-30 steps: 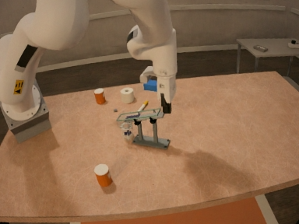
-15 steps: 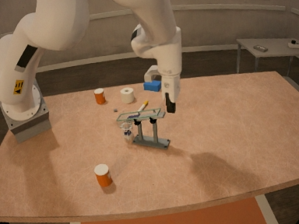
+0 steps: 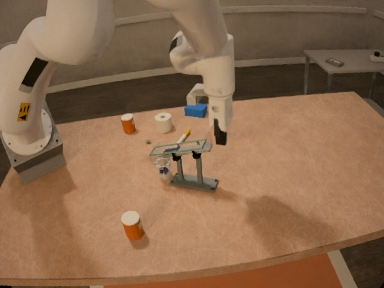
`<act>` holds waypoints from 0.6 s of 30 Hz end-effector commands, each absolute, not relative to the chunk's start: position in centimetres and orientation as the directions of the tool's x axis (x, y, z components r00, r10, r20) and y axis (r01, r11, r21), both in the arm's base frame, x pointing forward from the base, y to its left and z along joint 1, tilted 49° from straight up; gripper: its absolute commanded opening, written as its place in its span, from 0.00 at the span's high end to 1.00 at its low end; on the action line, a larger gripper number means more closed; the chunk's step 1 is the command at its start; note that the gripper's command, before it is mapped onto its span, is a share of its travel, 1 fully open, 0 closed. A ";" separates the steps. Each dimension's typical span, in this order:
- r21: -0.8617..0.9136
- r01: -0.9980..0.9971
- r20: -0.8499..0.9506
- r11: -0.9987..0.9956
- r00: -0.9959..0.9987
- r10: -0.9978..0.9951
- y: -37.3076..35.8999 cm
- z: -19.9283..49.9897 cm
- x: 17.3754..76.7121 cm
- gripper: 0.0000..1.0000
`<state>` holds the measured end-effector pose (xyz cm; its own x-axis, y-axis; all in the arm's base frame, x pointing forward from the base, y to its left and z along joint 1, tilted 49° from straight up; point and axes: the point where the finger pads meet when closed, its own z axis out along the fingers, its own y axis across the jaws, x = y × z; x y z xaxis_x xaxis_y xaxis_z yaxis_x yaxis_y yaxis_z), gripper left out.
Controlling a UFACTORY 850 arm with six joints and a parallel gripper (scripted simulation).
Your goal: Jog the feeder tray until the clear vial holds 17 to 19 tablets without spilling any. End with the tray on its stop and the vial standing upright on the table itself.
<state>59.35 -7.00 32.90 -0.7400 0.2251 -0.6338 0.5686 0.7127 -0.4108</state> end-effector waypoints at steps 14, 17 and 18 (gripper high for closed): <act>-0.410 0.569 -0.635 0.713 -0.739 0.225 -6.8 33.1 59.3 1.00; -0.410 0.569 -0.635 0.713 -0.739 0.225 -6.5 33.4 59.2 1.00; -0.410 0.569 -0.635 0.713 -0.739 0.225 -6.4 33.5 59.1 1.00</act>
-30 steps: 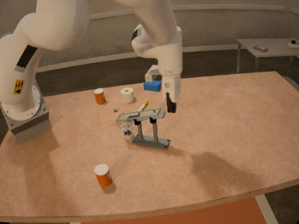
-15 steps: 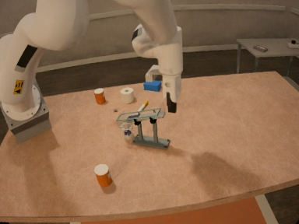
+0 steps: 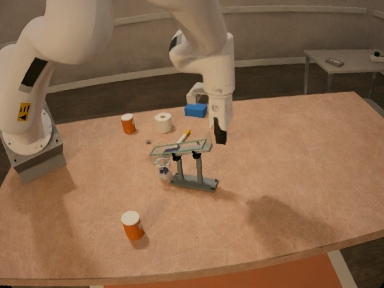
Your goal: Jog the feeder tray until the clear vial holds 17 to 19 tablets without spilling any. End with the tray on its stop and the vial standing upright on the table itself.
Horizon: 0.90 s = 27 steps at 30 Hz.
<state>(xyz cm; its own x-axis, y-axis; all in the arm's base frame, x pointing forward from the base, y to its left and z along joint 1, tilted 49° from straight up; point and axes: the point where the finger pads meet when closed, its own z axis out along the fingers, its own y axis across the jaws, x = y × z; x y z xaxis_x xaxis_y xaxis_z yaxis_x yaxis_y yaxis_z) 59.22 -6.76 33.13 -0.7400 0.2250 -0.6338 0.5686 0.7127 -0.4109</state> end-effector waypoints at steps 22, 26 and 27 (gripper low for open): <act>-0.410 0.569 -0.635 0.713 -0.739 0.225 -3.5 36.4 57.5 1.00; -0.410 0.569 -0.635 0.713 -0.739 0.225 -3.4 36.4 57.5 1.00; -0.410 0.569 -0.635 0.713 -0.739 0.225 -3.4 36.4 57.5 1.00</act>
